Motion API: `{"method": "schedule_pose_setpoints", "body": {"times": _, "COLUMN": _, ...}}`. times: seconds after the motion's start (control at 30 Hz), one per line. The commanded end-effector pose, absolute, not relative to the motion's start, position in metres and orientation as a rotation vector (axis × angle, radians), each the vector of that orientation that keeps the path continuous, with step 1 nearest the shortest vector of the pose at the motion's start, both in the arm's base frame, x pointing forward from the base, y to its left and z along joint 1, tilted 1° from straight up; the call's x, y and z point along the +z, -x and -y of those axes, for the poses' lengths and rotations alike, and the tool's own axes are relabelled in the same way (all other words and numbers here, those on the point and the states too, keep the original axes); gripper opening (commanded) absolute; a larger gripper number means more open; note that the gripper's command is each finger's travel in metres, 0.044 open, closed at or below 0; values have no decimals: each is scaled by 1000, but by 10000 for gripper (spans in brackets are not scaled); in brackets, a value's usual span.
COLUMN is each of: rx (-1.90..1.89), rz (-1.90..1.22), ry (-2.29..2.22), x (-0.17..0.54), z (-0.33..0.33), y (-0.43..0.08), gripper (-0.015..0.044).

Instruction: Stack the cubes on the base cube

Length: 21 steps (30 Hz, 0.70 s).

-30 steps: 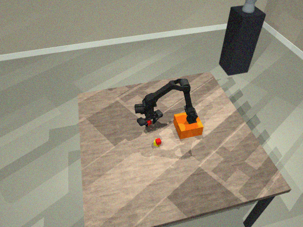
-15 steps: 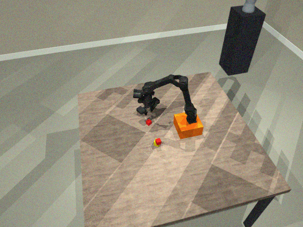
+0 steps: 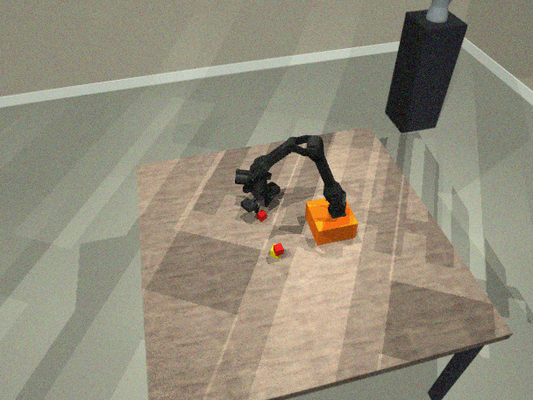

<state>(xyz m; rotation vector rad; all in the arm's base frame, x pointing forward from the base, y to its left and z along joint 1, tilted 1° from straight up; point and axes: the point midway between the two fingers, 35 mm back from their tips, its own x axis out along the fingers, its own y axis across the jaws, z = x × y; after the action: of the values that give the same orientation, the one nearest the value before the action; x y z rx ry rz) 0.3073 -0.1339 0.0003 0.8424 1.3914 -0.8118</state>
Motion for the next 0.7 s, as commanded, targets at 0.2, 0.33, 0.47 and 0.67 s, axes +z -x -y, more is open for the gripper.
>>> {"method": "schedule_pose_setpoints", "body": {"times": 0.2, "rx": -810, "rz": -1390, "ry": -836, "x": -14, "z": 134, "y": -307, "gripper": 265}}
{"method": "schedule_pose_setpoints", "body": {"times": 0.33, "rx": -810, "rz": -1390, "ry": -836, "x": -20, "z": 134, "y": -307, "gripper": 265}}
{"method": "schedule_pose_setpoints", "body": {"times": 0.47, "rx": -810, "rz": -1390, "ry": -836, "x": -27, "z": 134, "y": -307, "gripper": 265}}
{"method": "schedule_pose_setpoints", "body": {"times": 0.67, "rx": -810, "rz": -1390, "ry": -836, "x": -37, "z": 134, "y": -307, "gripper": 265}}
